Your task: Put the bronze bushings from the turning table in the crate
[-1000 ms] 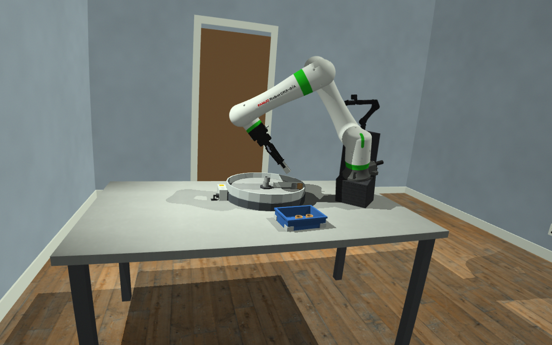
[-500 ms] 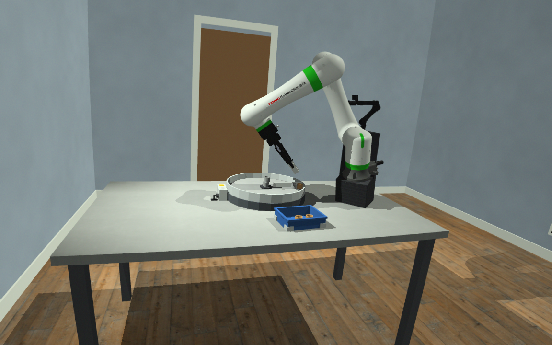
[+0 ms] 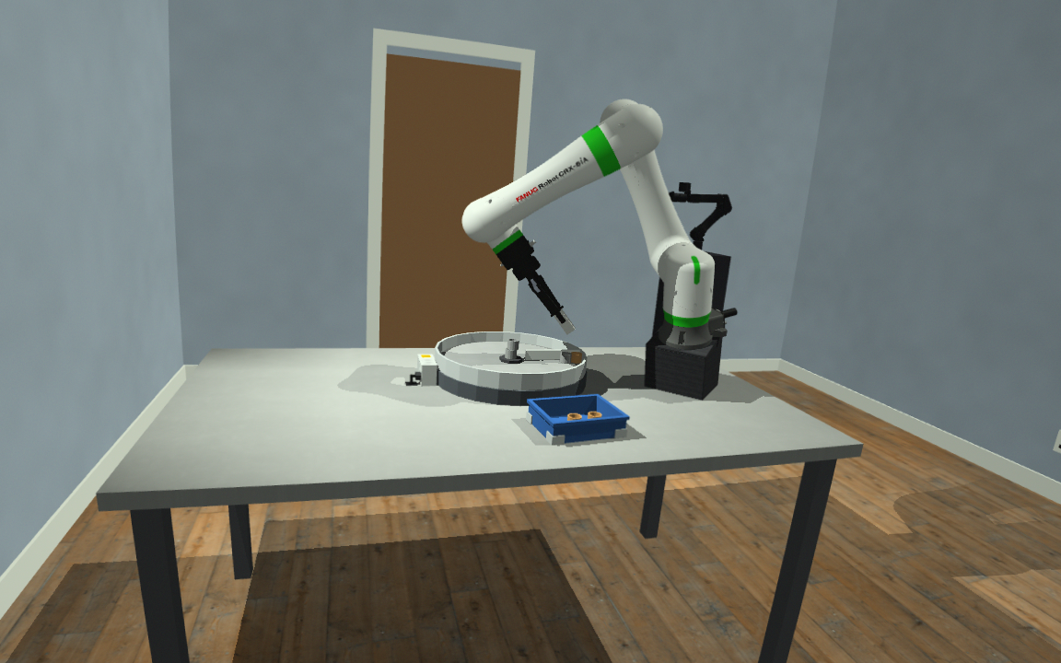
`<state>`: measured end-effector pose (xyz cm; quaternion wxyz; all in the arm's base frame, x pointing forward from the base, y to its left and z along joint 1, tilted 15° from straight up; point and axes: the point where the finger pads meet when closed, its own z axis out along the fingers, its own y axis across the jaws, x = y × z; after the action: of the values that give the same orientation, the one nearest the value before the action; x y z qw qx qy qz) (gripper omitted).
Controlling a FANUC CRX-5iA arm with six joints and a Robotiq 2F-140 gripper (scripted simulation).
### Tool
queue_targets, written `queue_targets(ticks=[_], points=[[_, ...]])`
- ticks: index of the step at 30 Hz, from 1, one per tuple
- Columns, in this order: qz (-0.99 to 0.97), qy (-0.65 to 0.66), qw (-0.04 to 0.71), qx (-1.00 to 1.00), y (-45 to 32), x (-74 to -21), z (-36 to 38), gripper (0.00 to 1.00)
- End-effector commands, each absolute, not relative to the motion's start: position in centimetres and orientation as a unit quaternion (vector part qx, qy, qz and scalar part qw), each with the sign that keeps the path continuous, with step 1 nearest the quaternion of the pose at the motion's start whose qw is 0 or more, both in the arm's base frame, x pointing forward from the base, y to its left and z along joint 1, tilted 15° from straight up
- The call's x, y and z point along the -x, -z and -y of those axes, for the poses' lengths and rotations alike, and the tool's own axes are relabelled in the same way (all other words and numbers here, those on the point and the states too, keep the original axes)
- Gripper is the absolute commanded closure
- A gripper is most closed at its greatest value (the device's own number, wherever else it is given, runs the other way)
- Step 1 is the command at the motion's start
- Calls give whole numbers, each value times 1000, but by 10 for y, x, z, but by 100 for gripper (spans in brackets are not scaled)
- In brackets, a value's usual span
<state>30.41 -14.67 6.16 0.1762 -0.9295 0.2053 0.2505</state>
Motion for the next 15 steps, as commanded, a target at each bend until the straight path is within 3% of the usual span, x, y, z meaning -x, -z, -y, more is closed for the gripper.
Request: queue_targets(ticks=[1, 15], points=[[-205, -250, 176, 930, -62, -304, 147, 94], [-205, -250, 176, 930, -40, -308, 143, 94]])
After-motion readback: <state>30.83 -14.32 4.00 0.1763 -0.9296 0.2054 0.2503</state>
